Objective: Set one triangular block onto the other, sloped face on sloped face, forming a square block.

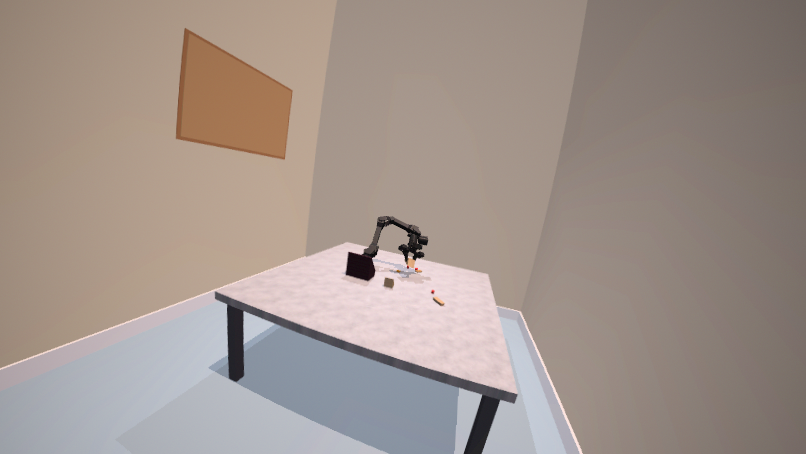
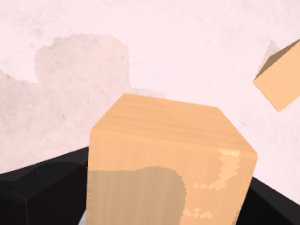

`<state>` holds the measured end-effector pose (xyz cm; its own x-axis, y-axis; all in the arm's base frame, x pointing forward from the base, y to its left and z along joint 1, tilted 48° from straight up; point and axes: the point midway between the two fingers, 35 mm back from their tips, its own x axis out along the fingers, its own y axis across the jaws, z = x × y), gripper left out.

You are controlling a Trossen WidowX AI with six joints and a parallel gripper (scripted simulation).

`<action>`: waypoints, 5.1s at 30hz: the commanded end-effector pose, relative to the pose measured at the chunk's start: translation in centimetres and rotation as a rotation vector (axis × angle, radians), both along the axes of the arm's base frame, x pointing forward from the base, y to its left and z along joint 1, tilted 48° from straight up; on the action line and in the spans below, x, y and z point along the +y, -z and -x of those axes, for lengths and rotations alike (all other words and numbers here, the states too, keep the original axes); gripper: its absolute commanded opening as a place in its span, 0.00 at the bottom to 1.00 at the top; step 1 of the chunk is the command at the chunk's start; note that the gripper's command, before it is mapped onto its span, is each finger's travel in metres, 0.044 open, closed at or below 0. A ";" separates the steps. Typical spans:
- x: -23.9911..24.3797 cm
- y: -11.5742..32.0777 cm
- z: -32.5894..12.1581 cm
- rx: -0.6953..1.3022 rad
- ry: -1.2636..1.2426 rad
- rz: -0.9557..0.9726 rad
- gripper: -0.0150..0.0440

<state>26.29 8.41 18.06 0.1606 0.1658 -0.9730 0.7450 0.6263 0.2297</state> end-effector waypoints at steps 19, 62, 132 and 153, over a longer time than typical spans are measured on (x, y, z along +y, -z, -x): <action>-0.5 0.8 0.1 -0.055 -0.635 -0.065 0.25; -1.3 0.9 -0.2 -0.622 -1.769 -0.201 0.25; -17.6 9.5 5.0 -1.153 -2.234 -0.061 0.25; -13.8 16.1 5.0 -1.157 -2.234 -0.058 0.25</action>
<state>21.25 -5.87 2.50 -0.0010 0.7399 -0.6728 -0.9935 -0.0776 -0.0838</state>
